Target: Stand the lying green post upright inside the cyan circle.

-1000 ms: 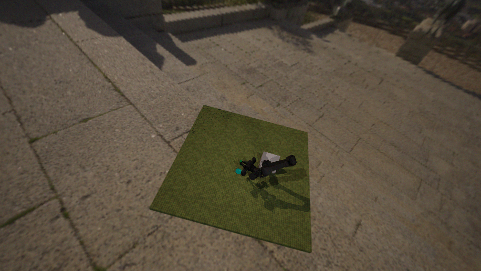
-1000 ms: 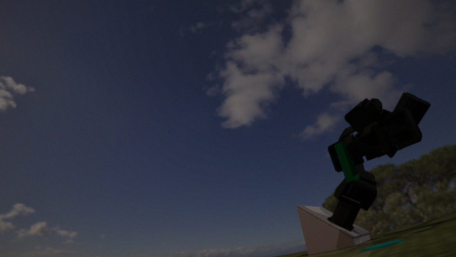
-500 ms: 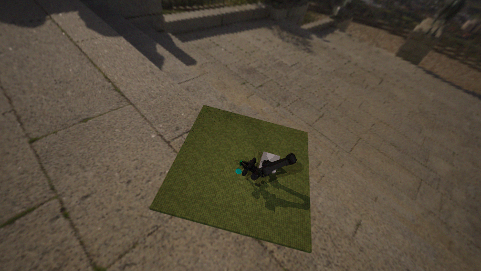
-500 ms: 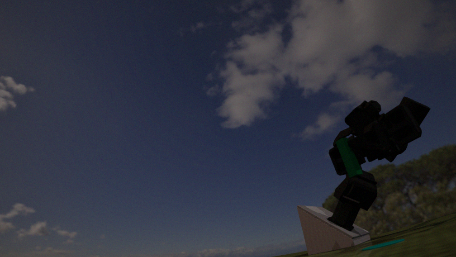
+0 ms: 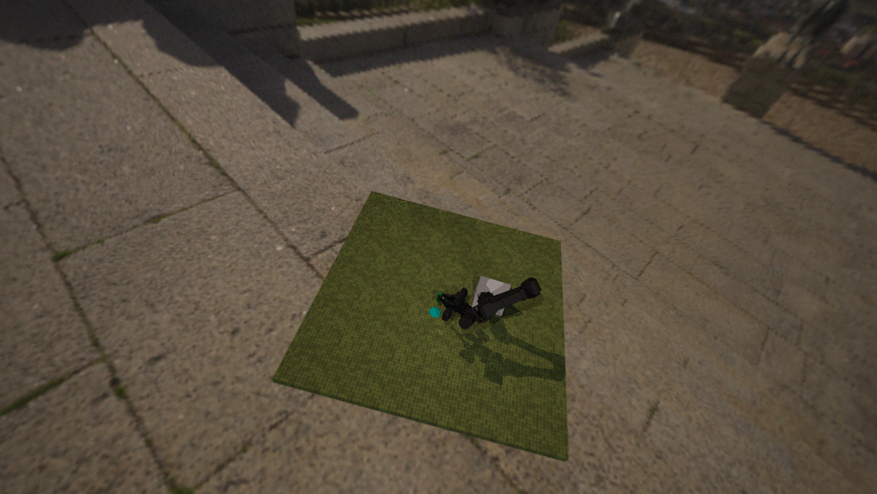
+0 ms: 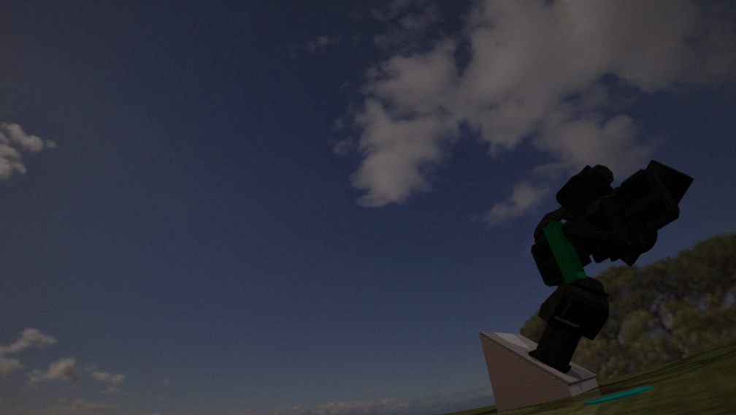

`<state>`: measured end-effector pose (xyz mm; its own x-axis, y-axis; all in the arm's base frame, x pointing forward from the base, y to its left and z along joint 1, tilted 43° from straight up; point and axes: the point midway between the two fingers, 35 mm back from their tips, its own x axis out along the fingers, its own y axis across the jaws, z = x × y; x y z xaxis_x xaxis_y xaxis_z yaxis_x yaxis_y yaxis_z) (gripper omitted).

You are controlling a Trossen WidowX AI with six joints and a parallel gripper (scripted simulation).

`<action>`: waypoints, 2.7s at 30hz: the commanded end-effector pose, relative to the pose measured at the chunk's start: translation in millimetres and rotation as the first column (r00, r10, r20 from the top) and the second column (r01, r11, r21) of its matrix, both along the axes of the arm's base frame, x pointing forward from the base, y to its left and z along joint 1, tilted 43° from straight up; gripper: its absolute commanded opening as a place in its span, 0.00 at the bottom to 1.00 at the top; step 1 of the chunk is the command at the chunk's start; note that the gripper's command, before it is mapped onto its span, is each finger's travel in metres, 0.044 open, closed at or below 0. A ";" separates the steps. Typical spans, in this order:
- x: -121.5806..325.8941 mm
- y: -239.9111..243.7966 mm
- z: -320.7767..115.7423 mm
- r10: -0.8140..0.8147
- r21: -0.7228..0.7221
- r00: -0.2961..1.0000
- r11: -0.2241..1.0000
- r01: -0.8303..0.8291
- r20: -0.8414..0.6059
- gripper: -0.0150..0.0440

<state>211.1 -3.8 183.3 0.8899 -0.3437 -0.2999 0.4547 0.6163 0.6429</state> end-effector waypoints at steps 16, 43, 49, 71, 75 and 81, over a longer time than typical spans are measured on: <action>7.8 16.9 -17.0 -0.001 0.010 1.000 1.000 0.001 -0.011 0.29; 10.3 60.3 -67.0 -0.005 0.006 1.000 1.000 0.005 0.001 0.29; 12.6 67.3 -75.0 -0.002 0.009 1.000 1.000 0.002 -0.001 0.29; 14.0 72.6 -81.5 0.001 0.011 1.000 1.000 -0.001 -0.002 0.60; 14.0 72.6 -81.5 0.001 0.011 1.000 1.000 -0.001 -0.002 0.78; 14.3 71.2 -79.6 0.000 0.011 1.000 1.000 0.000 -0.004 0.93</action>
<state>225.3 69.0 102.1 0.8894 -0.3383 -0.3075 0.4562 0.6119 0.6461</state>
